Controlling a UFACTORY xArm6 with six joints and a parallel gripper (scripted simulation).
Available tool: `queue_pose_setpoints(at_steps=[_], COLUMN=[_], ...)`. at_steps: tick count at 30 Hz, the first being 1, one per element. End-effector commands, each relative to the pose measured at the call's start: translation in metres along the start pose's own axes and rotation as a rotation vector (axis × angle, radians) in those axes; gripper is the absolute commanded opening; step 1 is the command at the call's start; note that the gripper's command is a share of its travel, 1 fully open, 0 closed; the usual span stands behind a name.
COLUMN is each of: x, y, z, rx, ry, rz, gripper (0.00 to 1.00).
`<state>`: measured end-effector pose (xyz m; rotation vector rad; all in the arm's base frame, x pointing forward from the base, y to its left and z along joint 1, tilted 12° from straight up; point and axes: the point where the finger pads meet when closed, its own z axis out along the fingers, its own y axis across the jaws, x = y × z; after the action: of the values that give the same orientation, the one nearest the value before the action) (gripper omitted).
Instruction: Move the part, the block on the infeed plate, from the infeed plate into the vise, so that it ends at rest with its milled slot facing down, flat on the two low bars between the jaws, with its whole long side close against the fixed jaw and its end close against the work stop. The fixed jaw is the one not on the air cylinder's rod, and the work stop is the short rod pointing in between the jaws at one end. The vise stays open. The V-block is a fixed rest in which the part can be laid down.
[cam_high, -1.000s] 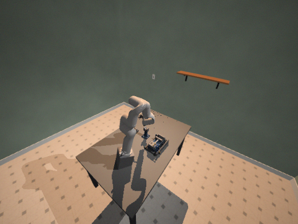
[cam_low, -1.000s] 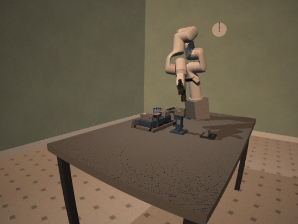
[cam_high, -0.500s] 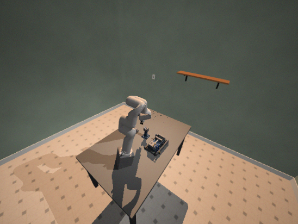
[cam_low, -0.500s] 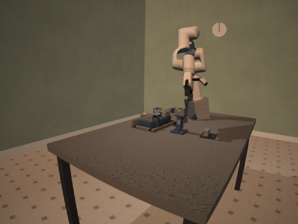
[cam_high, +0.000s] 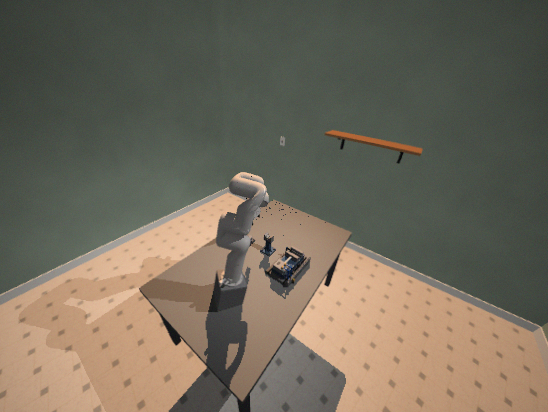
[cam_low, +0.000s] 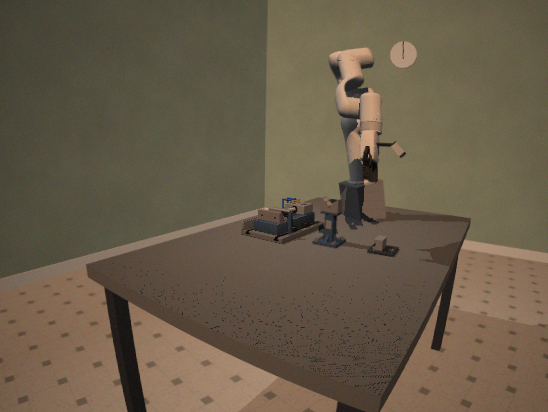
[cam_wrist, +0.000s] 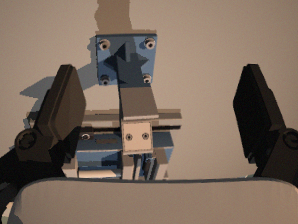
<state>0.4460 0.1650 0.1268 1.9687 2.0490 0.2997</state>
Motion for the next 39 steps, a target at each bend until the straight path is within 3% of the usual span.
queue_pose_setpoints(at_steps=[1, 5, 10, 13, 14, 39], x=[0.021, 0.043, 0.049, 0.050, 0.050, 0.050], y=[0.001, -0.002, -0.004, -0.004, -0.004, -0.004], z=[0.001, 0.001, 0.000, 0.000, 0.000, 0.000], rx=[0.096, 0.166, 0.187, 0.191, 0.191, 0.191], ry=[-0.039, -0.068, -0.076, -0.078, -0.078, -0.078], rz=[0.028, 0.047, 0.052, 0.053, 0.053, 0.053], gripper=[1.00, 1.00, 1.00, 1.00, 0.89, 0.89])
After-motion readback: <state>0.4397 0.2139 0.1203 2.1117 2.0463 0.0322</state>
